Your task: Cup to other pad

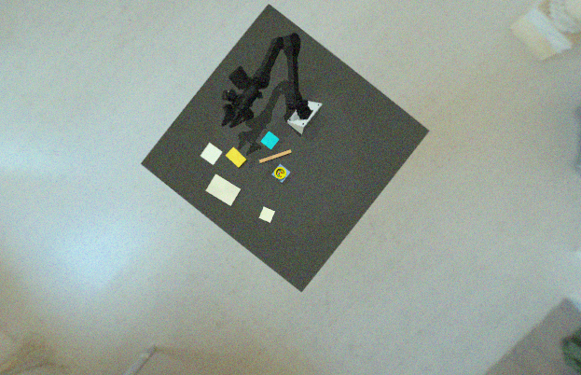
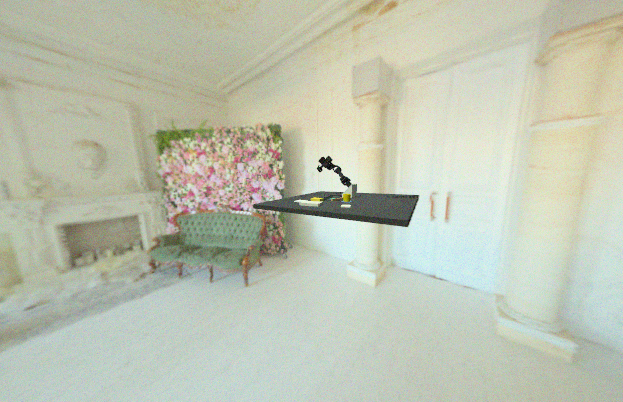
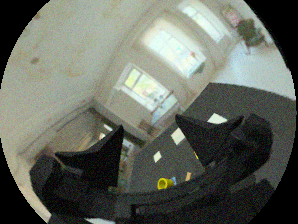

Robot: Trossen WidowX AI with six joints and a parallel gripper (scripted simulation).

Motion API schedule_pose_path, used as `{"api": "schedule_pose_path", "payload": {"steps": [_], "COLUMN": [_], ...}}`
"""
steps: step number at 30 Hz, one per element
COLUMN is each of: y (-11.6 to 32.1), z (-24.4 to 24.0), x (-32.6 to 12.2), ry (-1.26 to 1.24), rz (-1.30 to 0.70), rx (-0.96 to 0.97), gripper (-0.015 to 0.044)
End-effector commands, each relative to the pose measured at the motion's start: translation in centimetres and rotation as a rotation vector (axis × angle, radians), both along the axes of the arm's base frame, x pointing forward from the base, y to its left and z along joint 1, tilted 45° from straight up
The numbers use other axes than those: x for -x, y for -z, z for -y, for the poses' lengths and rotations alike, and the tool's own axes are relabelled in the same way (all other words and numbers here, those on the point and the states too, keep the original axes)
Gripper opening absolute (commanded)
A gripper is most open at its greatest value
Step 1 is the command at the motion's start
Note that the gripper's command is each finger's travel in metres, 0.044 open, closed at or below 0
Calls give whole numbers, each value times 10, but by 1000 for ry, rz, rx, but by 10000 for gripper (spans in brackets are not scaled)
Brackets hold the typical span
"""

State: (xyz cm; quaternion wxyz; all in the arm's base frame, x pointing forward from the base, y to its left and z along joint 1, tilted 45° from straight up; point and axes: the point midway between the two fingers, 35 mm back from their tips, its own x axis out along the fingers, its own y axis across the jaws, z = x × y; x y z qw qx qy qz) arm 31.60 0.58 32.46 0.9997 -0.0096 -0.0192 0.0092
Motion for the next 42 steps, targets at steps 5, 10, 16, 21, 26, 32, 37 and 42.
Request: {"api": "schedule_pose_path", "payload": {"steps": [5,10,16,21,26,32,37,42], "y": [45,115,188,236,281,328,360,365], "z": [-3,-10,-19,-25,-28,-30,-29,-23], "x": [-32,-61,-71,-67,-56,-37,-18,-14], "ry": [55,231,513,753,1021,1338,1559,1616], "rz": [-227,-517,-744,-836,-864,-795,-651,-589], "rx": [-239,-528,-744,-832,-870,-842,-764,-731], "gripper": [269,167,167,167,167,167,167,167]}}
